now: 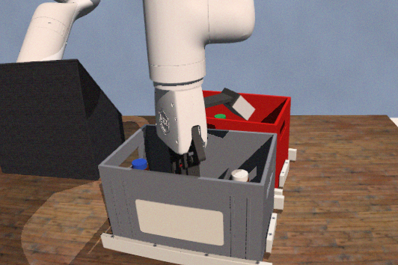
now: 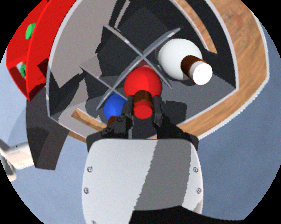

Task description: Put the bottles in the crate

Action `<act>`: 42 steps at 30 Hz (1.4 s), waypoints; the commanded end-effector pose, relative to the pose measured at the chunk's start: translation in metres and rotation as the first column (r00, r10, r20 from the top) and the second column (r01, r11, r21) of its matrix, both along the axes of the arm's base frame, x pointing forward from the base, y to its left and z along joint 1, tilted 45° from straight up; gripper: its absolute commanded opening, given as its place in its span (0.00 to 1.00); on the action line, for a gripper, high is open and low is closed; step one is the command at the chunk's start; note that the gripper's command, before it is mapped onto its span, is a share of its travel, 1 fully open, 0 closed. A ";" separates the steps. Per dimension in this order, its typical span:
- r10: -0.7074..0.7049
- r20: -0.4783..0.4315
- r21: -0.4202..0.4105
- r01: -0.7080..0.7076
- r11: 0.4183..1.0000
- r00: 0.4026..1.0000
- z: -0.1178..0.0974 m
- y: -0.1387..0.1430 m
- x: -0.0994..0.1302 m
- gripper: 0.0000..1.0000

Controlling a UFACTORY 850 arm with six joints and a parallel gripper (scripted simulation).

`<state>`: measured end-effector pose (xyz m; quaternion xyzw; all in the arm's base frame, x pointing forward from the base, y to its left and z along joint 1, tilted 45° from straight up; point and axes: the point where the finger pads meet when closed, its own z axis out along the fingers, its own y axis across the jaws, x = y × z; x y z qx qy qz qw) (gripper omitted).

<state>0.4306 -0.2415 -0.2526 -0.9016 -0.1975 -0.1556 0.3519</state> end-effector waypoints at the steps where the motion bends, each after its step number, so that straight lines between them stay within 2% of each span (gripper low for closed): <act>1: -0.001 0.001 -0.002 0.001 1.000 1.000 0.001 -0.001 0.001 0.00; 21: -0.001 0.001 -0.002 0.001 1.000 1.000 0.001 -0.001 0.001 0.00; 42: -0.001 0.002 -0.002 0.001 1.000 1.000 0.021 -0.021 -0.003 0.00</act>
